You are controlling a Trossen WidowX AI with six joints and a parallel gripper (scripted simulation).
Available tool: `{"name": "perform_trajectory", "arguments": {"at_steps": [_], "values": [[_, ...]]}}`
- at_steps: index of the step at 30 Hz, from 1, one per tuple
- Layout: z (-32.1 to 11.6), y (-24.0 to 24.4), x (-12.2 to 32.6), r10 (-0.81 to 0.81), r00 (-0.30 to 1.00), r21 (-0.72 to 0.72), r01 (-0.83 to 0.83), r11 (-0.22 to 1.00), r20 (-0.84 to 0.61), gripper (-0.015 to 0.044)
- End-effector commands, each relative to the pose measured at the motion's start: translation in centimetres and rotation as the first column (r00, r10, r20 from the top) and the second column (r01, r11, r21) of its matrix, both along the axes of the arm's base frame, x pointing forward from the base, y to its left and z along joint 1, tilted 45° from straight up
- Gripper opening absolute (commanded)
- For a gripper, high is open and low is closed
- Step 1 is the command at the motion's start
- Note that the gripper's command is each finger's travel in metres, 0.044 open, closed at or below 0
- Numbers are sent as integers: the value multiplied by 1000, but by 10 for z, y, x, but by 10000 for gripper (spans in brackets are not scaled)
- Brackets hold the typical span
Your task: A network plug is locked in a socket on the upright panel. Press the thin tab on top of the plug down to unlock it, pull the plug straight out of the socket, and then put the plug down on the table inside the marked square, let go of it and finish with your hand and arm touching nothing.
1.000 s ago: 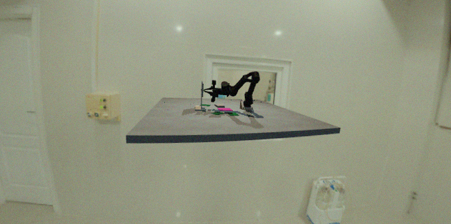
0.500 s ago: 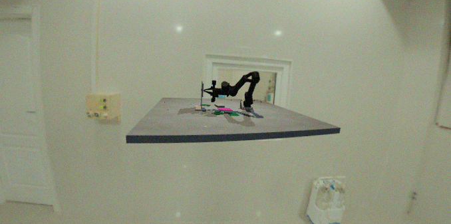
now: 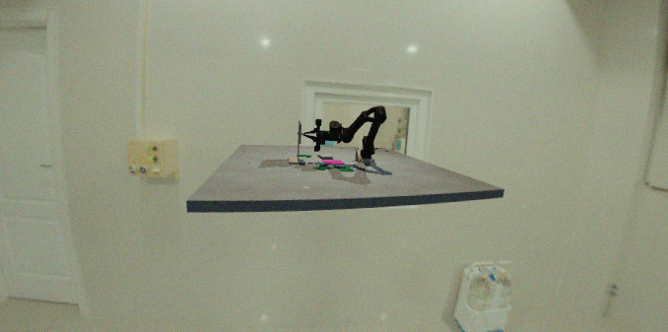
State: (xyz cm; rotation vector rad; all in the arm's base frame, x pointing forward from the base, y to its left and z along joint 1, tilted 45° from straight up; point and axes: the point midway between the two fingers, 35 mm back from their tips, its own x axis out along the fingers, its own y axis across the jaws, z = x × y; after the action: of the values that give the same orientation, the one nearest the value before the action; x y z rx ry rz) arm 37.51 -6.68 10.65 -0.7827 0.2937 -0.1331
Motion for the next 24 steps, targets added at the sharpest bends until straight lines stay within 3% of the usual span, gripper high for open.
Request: {"name": "perform_trajectory", "arguments": {"at_steps": [1, 24], "values": [[0, 0, -5, -2, 1000, 5, 2, 1000, -1, 0], [-2, -1, -19, -2, 1000, 5, 2, 1000, -2, 0]]}}
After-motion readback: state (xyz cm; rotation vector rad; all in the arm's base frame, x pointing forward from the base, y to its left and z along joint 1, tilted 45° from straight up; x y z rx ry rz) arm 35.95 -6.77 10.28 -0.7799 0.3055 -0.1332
